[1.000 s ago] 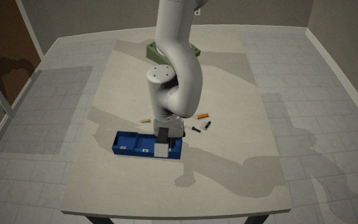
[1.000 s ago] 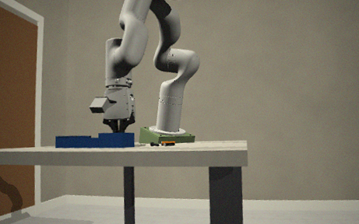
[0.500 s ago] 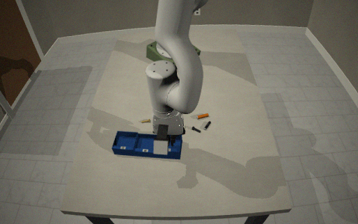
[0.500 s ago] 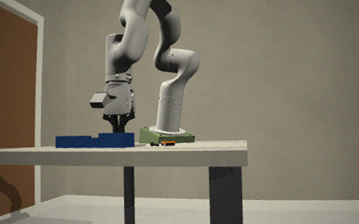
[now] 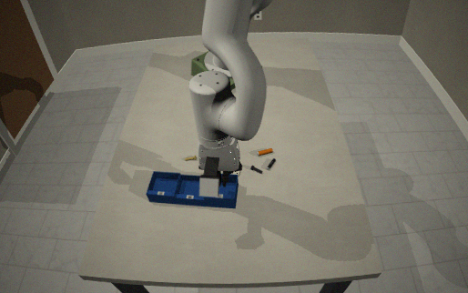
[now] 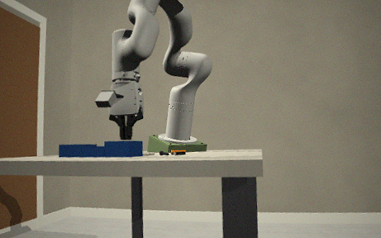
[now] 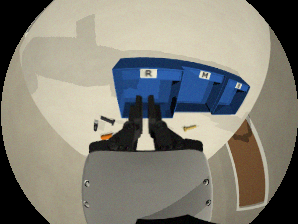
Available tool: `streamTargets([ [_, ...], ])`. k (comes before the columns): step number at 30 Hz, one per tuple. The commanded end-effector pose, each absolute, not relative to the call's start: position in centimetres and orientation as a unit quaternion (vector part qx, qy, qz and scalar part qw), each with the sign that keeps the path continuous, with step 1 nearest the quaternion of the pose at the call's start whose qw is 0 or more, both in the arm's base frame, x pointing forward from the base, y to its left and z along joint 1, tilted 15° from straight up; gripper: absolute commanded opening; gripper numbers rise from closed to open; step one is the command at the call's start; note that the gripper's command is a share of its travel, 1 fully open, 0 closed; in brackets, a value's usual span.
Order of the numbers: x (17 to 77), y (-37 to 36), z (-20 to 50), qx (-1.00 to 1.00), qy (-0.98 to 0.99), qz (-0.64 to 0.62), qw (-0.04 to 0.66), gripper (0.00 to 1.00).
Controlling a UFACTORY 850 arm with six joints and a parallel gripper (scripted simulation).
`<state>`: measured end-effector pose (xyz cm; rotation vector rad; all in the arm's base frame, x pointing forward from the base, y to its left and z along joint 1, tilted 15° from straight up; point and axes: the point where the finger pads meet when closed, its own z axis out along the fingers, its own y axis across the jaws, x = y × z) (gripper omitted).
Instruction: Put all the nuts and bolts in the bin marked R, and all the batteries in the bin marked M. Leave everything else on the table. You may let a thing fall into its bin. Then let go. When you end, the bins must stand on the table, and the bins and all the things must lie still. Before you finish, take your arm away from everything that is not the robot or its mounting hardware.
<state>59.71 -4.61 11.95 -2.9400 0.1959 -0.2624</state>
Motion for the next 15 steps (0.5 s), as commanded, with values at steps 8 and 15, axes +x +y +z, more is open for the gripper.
streamTargets([
  [8,59.4,-5.0,14.4,-0.990,0.066,-0.089,0.091,0.07],
  [15,58.9,-5.5,16.8,-0.990,0.066,-0.089,0.091,0.07],
])
